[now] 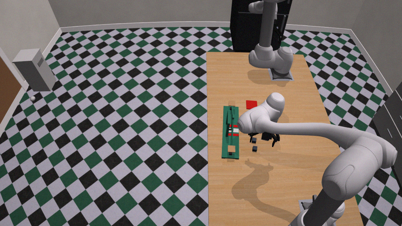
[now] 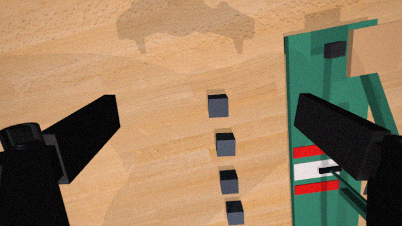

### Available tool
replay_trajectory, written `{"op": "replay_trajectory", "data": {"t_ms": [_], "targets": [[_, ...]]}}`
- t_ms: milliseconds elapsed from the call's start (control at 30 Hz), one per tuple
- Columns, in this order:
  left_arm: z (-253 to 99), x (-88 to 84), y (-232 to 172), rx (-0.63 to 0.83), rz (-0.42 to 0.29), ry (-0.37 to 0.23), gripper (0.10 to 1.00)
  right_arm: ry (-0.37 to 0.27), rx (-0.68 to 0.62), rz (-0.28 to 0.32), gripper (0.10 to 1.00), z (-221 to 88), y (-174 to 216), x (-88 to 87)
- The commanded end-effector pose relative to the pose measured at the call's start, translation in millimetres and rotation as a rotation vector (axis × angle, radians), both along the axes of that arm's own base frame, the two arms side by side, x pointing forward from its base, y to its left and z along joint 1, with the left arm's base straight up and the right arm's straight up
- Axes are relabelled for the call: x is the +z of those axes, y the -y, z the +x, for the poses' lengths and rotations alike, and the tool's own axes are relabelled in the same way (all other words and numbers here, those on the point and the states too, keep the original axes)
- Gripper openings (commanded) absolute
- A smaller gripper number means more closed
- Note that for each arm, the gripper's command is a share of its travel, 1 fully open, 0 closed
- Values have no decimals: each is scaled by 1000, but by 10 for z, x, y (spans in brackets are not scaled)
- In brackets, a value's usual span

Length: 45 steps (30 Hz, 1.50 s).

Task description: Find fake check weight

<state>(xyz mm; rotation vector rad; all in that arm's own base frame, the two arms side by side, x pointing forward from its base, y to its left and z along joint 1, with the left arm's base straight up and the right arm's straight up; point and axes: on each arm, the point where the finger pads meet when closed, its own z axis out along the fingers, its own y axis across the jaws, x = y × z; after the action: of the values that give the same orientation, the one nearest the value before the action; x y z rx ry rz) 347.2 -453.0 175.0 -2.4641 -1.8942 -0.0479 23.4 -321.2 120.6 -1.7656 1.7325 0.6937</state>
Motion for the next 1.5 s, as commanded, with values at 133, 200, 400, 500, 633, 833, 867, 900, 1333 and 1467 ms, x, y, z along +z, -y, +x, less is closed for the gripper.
{"op": "replay_trajectory", "data": {"t_ms": [133,200,400,500,633,833,867,900,1333,1467], "targets": [[117,-203,437,53,-45,-3,1000,0,0,-1,1000,1,4,4],[117,-203,437,53,-45,-3,1000,0,0,-1,1000,1,4,4],[117,-203,437,53,-45,-3,1000,0,0,-1,1000,1,4,4],[117,-203,437,53,-45,-3,1000,0,0,-1,1000,1,4,4],[117,-204,438,64,-45,-3,1000,0,0,-1,1000,1,4,4],[117,-218,438,188,-45,0,1000,0,0,-1,1000,1,4,4],[118,-222,438,227,-45,1,1000,0,0,-1,1000,1,4,4],[118,-227,438,272,-45,2,1000,0,0,-1,1000,1,4,4],[120,-316,439,903,-47,7,1000,0,0,-1,1000,1,4,4],[121,-360,438,1111,-47,2,1000,0,0,-1,1000,1,4,4]]}}
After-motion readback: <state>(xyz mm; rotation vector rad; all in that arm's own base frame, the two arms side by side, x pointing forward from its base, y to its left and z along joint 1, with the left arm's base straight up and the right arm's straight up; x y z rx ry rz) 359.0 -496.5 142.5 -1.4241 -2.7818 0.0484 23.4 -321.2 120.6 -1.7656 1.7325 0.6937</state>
